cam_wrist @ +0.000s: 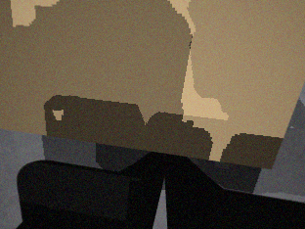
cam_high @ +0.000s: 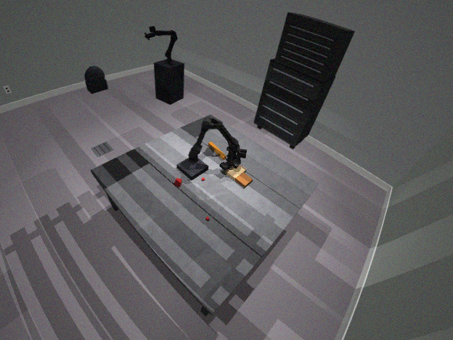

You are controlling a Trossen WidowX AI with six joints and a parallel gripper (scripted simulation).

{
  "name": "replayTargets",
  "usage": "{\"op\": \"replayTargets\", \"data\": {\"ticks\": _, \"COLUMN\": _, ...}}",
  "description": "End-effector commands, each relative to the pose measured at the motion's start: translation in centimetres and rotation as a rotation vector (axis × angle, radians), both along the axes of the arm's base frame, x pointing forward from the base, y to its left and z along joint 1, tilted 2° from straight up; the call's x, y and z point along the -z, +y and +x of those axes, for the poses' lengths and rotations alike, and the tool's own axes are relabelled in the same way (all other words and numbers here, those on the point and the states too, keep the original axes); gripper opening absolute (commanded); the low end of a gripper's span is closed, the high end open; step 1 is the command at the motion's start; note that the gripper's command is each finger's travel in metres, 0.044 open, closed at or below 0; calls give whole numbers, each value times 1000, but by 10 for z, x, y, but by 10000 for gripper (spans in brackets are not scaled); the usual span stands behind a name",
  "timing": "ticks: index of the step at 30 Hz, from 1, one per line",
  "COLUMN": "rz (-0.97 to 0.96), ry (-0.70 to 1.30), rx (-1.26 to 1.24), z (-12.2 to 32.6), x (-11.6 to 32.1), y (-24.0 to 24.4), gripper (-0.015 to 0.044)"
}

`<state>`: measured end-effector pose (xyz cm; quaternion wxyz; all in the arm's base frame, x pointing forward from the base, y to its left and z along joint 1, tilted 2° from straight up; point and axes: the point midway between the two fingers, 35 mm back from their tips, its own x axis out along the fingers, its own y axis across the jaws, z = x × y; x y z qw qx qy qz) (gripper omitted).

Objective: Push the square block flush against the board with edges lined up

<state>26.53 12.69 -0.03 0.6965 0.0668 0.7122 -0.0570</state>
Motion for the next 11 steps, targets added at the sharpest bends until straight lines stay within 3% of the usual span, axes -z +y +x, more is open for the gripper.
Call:
{"op": "replayTargets", "data": {"ticks": 1, "rz": 0, "ry": -6, "rx": -2, "z": 8, "x": 0, "y": -1, "gripper": 0}}
{"op": "replayTargets", "data": {"ticks": 11, "rz": 0, "ry": -6, "rx": -2, "z": 2, "x": -1, "y": 1, "gripper": 0}}
